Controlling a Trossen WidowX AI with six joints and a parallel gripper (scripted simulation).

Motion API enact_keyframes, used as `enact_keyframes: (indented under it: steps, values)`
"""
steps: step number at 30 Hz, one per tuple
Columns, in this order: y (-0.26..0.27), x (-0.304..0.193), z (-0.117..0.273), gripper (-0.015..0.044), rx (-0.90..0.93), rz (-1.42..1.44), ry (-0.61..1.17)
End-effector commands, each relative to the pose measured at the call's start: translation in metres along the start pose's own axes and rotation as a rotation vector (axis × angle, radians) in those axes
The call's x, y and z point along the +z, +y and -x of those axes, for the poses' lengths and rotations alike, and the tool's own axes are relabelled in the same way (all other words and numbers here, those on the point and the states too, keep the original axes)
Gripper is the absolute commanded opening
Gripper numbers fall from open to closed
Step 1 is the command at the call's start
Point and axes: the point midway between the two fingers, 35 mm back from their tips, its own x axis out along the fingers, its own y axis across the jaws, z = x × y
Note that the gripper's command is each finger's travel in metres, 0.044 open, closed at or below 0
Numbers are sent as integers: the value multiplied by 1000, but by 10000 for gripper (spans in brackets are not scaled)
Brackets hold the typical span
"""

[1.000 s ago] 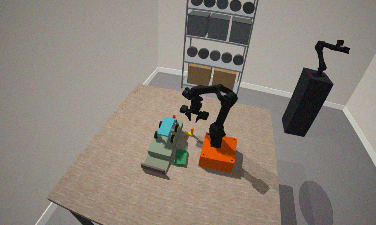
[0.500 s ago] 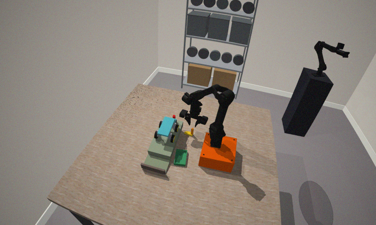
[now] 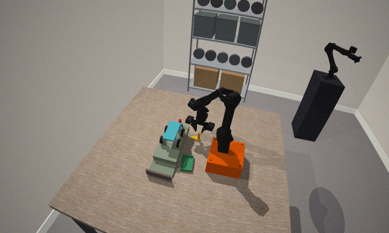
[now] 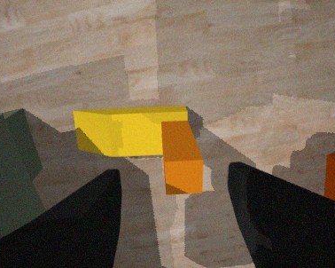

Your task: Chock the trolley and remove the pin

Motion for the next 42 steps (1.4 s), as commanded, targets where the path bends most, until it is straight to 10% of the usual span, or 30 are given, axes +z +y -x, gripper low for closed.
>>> enact_keyframes:
  steps: [1,42]
  values:
    - [-3,-2,-9,190,-12,-4,11]
    - [-3,-2,-42,164,-5,0,3]
